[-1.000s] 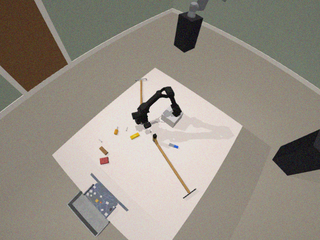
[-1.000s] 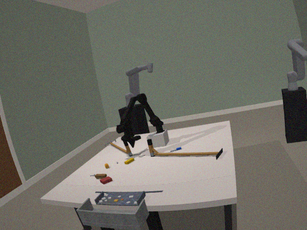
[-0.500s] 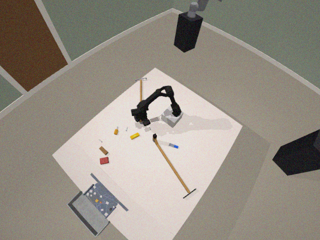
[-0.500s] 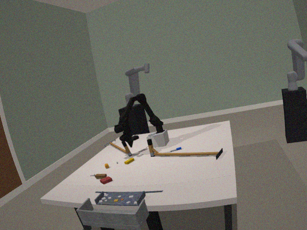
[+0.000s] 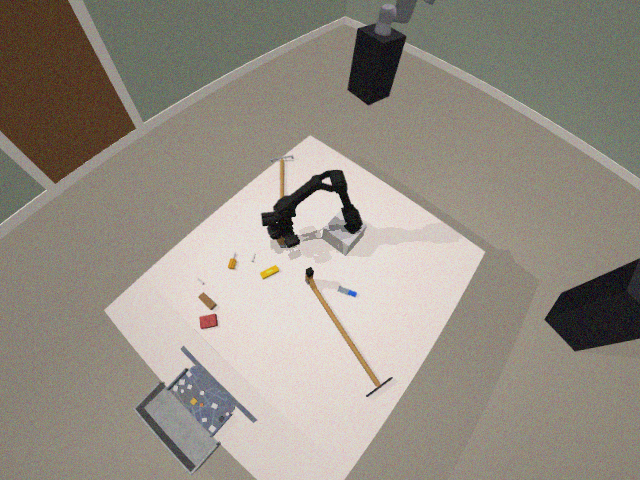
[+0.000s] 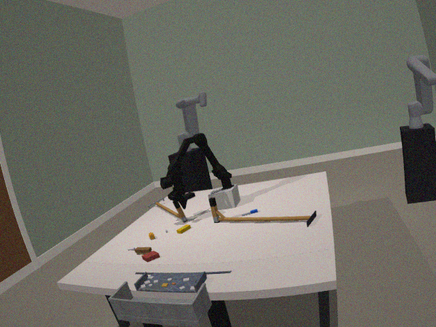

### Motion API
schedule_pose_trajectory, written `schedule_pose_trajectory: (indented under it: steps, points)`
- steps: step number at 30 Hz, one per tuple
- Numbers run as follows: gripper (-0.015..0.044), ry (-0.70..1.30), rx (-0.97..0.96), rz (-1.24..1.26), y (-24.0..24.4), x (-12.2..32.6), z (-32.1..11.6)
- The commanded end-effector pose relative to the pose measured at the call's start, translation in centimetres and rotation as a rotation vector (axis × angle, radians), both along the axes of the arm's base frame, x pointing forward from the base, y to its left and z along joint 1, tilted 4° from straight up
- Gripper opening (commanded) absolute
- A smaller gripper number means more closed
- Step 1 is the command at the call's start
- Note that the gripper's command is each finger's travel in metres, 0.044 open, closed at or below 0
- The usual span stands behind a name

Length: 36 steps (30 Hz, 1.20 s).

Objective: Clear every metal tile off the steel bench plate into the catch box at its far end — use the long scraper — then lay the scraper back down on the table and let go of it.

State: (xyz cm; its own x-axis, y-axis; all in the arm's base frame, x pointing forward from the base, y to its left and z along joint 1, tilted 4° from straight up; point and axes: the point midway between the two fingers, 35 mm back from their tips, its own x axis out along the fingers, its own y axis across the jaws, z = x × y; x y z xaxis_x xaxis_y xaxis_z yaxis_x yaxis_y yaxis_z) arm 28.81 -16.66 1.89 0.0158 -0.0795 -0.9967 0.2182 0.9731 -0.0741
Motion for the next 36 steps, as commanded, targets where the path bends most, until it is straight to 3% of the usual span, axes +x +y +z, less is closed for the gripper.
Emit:
schedule_pose_trajectory:
  steps: [1,25,36]
  points:
    - [0.0000,-0.002,-0.001,-0.001,0.1,0.2,0.6]
    - [0.0000,-0.001,0.000,0.000,0.9,0.0,9.7]
    - [0.0000,-0.013,0.009,0.064,2.9,1.6,9.9]
